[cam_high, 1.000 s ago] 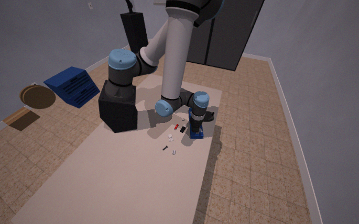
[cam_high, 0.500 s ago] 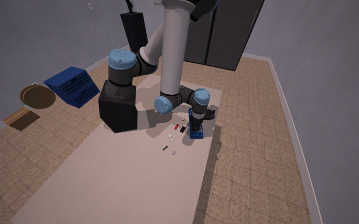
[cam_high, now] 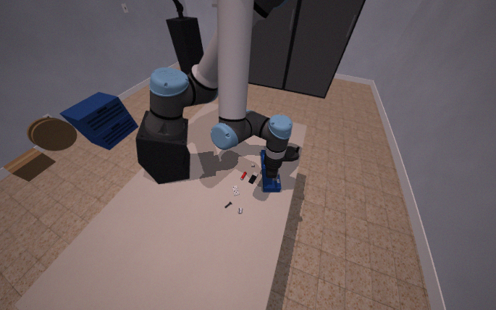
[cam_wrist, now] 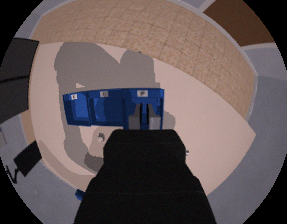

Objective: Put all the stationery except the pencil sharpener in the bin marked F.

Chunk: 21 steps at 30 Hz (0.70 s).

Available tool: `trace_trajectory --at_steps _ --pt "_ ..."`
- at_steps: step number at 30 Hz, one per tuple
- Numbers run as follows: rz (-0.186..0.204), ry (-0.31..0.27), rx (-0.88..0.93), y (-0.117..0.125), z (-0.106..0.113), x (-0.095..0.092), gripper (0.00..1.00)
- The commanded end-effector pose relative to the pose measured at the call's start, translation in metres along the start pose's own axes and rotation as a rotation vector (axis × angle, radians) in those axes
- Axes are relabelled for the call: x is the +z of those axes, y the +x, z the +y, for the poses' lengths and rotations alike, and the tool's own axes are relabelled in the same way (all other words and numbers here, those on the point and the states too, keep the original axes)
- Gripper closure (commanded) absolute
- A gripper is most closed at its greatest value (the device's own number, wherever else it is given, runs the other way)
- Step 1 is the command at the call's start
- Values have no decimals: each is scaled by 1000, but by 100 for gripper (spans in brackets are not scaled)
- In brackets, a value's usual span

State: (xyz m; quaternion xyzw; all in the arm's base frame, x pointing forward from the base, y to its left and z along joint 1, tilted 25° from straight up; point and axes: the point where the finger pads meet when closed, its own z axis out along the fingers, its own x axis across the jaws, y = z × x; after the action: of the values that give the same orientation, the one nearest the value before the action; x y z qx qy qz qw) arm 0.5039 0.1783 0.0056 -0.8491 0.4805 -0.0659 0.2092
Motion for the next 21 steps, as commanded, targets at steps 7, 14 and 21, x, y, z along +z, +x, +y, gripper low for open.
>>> trace_trajectory --at_steps 7,14,21 --pt "-6 -7 -1 -12 2 -5 69" --pt "-5 -6 -1 -47 1 -5 69" --pt "-5 -6 -1 -77 1 -5 69"
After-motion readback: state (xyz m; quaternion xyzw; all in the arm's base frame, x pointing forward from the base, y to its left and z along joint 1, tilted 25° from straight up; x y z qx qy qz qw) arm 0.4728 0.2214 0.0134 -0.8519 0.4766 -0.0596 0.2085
